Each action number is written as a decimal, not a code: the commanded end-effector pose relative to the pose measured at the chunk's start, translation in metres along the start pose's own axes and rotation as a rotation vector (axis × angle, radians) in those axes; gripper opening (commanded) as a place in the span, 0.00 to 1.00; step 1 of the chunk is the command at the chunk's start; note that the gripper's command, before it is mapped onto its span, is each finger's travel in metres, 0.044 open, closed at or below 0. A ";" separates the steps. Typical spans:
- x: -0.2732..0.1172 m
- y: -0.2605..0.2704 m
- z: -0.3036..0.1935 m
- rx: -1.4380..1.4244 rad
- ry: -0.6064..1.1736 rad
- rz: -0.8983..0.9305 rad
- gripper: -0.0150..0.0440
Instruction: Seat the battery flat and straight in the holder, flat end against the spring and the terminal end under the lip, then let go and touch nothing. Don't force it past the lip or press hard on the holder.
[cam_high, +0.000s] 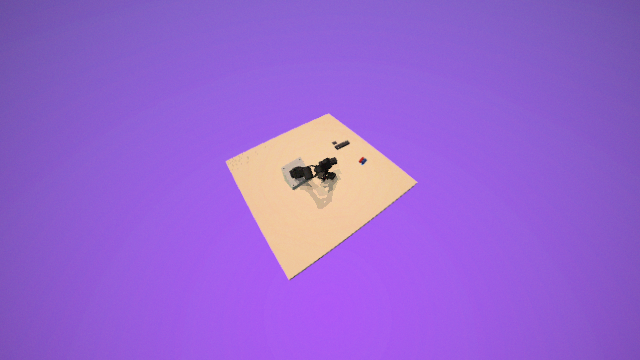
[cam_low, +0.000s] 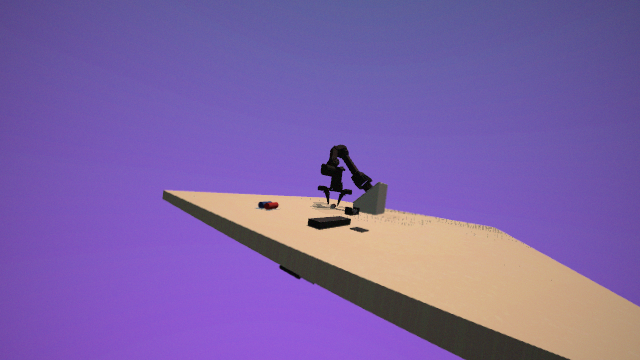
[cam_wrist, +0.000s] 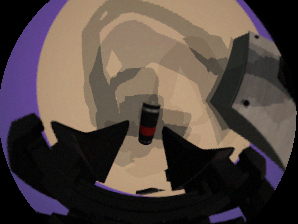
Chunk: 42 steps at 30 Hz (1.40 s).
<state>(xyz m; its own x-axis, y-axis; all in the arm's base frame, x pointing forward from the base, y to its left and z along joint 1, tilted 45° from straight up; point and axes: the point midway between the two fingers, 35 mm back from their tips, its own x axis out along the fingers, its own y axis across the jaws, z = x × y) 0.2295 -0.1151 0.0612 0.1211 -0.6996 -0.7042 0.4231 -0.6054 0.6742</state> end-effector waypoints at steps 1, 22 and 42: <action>0.007 -0.003 0.002 -0.010 -0.005 -0.006 0.66; 0.009 -0.004 0.000 -0.047 0.013 -0.010 0.39; -0.042 -0.015 -0.022 -0.484 0.004 -0.018 0.39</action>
<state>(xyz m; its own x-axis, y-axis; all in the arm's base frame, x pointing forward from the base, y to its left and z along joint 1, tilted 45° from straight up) 0.2337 -0.0748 0.0797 0.1161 -0.6918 -0.7127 0.7047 -0.4483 0.5500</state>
